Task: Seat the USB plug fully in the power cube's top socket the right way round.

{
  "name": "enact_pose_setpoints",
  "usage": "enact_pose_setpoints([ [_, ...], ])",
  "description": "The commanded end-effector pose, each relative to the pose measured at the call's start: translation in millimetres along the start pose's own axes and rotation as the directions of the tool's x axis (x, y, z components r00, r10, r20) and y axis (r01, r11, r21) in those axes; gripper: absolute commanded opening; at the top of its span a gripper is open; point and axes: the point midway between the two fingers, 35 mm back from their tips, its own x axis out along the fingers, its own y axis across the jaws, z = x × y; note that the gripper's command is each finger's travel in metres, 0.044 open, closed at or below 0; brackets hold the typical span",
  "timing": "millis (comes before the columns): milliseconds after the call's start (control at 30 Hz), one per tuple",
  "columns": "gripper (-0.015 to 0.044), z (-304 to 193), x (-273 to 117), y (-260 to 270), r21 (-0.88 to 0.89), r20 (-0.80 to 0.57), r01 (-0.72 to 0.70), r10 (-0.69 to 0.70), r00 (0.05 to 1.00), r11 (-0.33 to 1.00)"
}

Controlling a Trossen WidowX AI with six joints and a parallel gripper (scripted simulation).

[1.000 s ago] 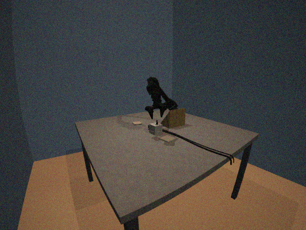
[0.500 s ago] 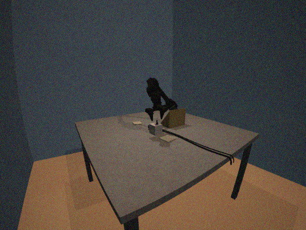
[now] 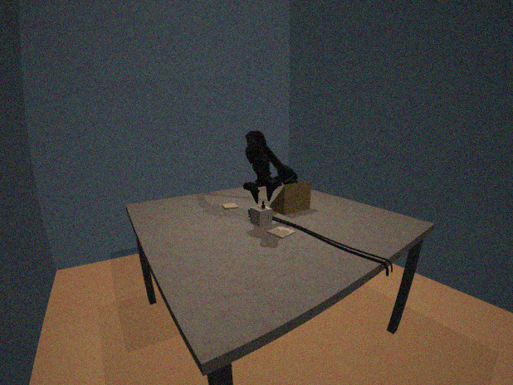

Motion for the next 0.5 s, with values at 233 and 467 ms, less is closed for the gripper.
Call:
enact_pose_setpoints([
  [233,0.0046,0.1,-0.3,-0.1,0.001,0.001,0.0,0.0,1.0,1.0],
  [467,0.0,0.1,-0.3,-0.1,0.001,0.001,0.0,0.0,1.0,1.0],
])
